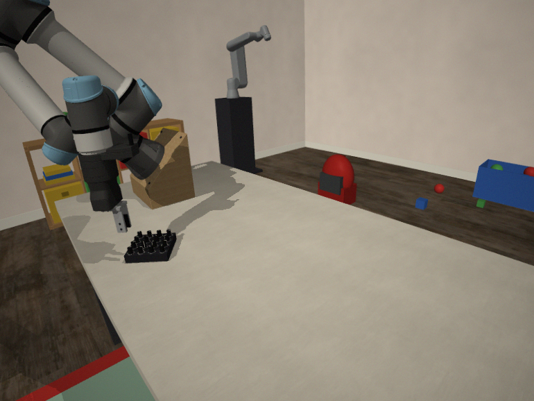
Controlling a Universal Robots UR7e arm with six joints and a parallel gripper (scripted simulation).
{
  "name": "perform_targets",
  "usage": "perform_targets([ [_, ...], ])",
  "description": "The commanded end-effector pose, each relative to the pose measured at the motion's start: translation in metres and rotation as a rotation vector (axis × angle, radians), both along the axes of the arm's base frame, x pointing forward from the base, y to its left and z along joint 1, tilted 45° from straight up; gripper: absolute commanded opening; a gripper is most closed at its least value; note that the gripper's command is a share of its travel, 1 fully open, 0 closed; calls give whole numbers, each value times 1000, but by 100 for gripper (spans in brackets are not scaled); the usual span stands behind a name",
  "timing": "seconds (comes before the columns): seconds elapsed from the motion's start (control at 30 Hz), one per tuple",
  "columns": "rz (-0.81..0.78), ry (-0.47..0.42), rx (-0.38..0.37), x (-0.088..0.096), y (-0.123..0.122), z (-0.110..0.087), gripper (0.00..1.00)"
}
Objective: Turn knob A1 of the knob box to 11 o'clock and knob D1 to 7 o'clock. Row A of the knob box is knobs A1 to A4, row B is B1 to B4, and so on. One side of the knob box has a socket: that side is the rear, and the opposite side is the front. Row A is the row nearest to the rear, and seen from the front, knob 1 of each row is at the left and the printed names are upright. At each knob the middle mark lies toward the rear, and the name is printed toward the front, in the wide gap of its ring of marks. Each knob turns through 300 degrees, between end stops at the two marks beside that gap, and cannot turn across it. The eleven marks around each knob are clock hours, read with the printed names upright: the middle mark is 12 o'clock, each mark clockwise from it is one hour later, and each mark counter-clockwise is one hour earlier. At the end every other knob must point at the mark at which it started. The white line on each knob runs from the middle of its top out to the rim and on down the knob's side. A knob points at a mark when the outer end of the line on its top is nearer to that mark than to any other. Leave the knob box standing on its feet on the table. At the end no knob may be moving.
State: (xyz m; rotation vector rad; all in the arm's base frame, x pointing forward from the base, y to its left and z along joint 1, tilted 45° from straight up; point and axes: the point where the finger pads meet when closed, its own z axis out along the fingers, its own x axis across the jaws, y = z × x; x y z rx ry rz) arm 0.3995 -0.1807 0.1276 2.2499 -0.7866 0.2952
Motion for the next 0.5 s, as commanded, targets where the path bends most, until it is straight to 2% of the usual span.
perform_targets([
  [0.0,0,-1,0,0,0,0,46],
  [0.47,0,-1,0,0,-2,-2,46],
])
